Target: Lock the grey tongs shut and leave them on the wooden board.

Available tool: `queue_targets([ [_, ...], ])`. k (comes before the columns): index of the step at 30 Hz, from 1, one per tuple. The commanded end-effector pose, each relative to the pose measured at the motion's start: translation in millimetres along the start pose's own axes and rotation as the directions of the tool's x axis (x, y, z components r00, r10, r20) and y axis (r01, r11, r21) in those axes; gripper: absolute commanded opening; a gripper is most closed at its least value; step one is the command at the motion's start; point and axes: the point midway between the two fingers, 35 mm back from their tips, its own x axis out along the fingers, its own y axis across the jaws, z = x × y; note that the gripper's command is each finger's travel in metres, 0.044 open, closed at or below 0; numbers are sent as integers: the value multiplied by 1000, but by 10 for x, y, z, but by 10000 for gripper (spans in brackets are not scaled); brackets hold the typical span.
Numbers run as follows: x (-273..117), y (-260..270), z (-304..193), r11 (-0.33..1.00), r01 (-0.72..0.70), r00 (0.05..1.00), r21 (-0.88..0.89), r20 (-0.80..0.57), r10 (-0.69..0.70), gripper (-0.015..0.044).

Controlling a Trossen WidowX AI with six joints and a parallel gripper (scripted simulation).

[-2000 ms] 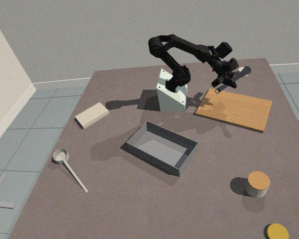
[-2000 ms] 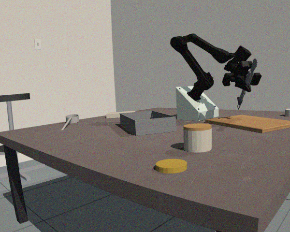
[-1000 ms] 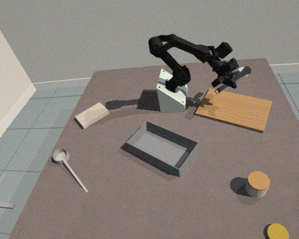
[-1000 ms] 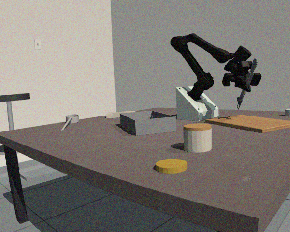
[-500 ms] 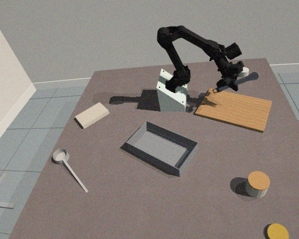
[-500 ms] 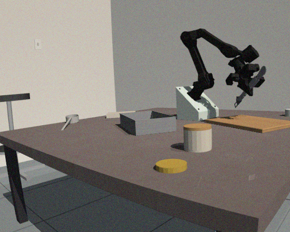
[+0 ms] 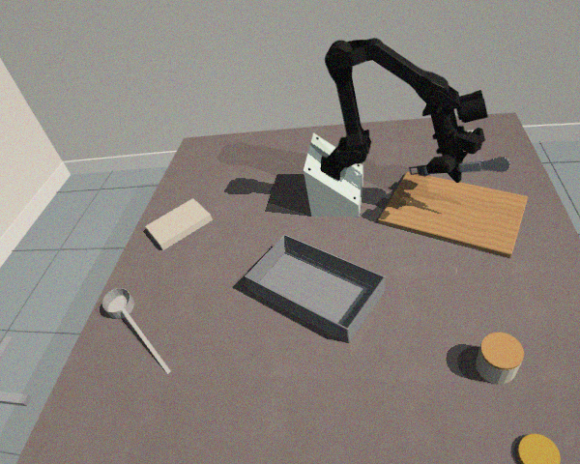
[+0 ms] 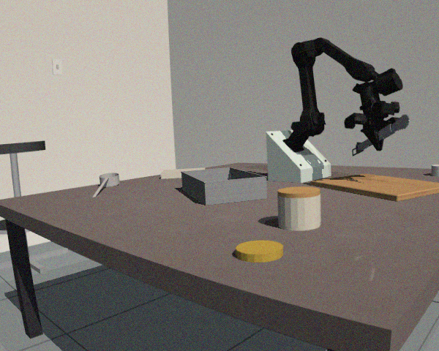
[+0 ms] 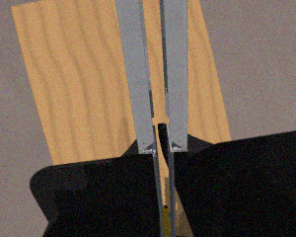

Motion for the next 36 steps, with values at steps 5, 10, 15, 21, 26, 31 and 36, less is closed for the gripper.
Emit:
queue_targets([
  [5, 13, -13, 40, 999, -25, 990, 35, -138, 29, -150],
  [10, 20, -29, 48, 996, -38, 973, 75, -223, 54, -150],
  [15, 16, -42, 65, 990, -52, 950, 128, -300, 89, -150],
  [21, 11, -48, 77, 986, -58, 936, 158, -333, 109, -150],
  [26, 13, -48, 76, 986, -58, 936, 158, -333, 109, -150],
  [31, 65, -44, 64, 986, -57, 936, 157, -334, 107, -150],
  [36, 144, -38, 43, 986, -56, 936, 155, -335, 106, -150],
])
